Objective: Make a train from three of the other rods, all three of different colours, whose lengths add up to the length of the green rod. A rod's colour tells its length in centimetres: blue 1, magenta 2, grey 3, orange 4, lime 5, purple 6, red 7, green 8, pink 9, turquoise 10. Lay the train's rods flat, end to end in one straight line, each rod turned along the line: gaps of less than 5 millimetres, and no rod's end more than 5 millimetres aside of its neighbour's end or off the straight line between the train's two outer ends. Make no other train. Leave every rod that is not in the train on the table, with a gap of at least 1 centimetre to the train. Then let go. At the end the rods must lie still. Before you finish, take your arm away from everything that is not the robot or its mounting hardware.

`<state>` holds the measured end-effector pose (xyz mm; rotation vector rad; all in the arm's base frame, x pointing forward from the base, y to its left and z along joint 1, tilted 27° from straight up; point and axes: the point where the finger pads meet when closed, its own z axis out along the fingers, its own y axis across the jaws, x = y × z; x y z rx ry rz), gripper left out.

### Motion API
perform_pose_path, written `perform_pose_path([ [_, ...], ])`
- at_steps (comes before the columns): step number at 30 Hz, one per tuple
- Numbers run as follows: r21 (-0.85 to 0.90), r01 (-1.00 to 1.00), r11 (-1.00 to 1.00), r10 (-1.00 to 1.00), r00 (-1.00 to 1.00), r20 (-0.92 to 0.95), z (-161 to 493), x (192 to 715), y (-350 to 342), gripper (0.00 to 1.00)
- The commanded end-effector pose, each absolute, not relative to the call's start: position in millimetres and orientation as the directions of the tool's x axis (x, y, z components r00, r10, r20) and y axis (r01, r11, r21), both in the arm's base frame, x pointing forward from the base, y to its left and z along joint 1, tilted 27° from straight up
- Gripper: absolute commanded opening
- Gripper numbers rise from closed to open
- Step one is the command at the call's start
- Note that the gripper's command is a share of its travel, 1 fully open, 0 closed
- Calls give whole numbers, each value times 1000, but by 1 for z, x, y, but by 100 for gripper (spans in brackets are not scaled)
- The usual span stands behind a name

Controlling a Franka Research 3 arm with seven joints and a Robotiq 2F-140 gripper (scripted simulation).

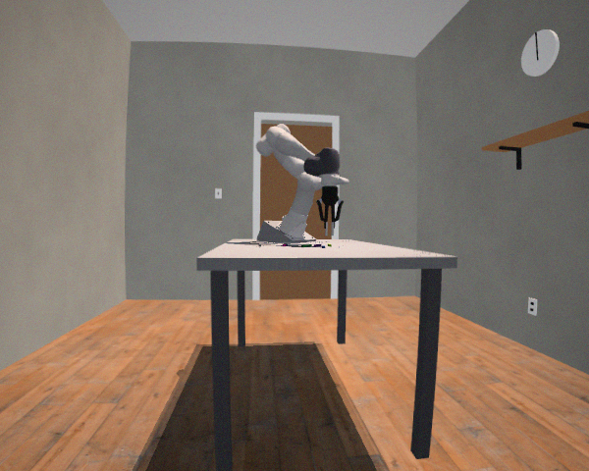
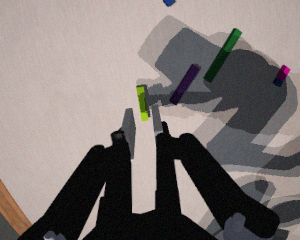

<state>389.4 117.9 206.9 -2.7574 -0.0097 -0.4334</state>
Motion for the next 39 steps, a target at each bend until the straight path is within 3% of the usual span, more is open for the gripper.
perform_pose_path([
  [1,-343,56,-937,-53,952,302,203,392,121,15],
  [39,-343,56,-937,-53,952,302,178,400,130,15],
])
